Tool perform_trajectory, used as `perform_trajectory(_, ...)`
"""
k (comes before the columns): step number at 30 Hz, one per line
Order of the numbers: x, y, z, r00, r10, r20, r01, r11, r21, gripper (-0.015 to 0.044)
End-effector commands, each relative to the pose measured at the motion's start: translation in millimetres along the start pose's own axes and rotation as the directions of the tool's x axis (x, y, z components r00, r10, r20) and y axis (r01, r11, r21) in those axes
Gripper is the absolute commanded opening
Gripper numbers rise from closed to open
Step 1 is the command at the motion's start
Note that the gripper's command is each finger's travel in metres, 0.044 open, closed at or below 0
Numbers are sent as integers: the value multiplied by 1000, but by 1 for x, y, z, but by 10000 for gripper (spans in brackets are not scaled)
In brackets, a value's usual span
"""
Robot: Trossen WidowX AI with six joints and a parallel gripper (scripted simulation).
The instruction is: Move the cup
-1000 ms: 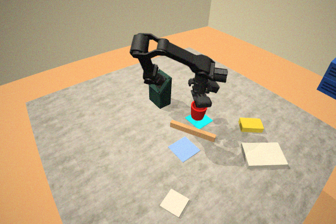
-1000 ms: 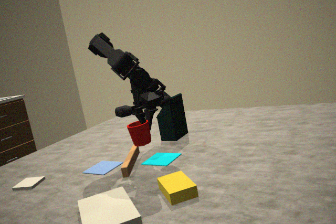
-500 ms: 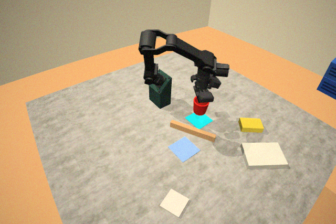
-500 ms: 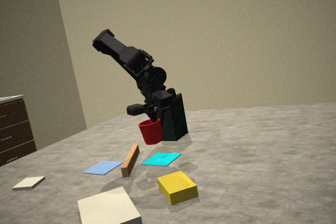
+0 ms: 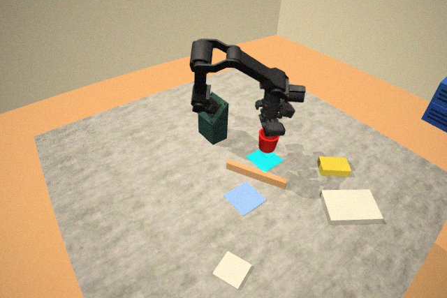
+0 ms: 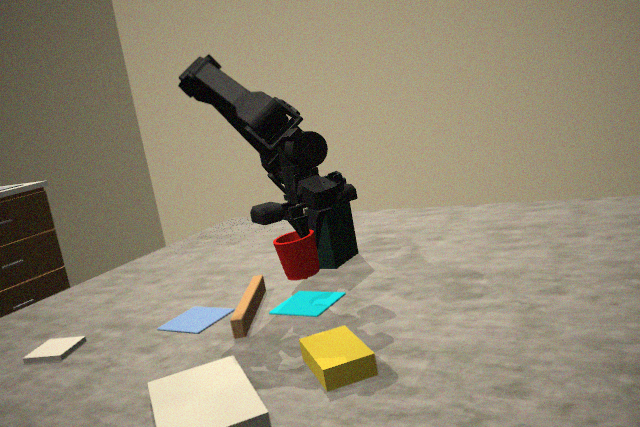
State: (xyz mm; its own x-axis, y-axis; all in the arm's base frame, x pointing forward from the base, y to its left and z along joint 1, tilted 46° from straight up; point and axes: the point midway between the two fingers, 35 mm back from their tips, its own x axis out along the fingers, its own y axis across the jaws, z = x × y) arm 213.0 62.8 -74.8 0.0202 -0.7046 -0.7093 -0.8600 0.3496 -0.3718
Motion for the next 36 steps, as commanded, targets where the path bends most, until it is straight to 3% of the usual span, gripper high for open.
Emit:
perform_trajectory(1, 9, 2, -1, 1000, -2, -10, 2, 1000, -10, 0)
perform_trajectory(27, 49, 2, -3, 1000, -3, -12, 3, 1000, -10, 0)
perform_trajectory(36, 47, 2, -1, 1000, 1, -5, -1, 1000, -1, 0)
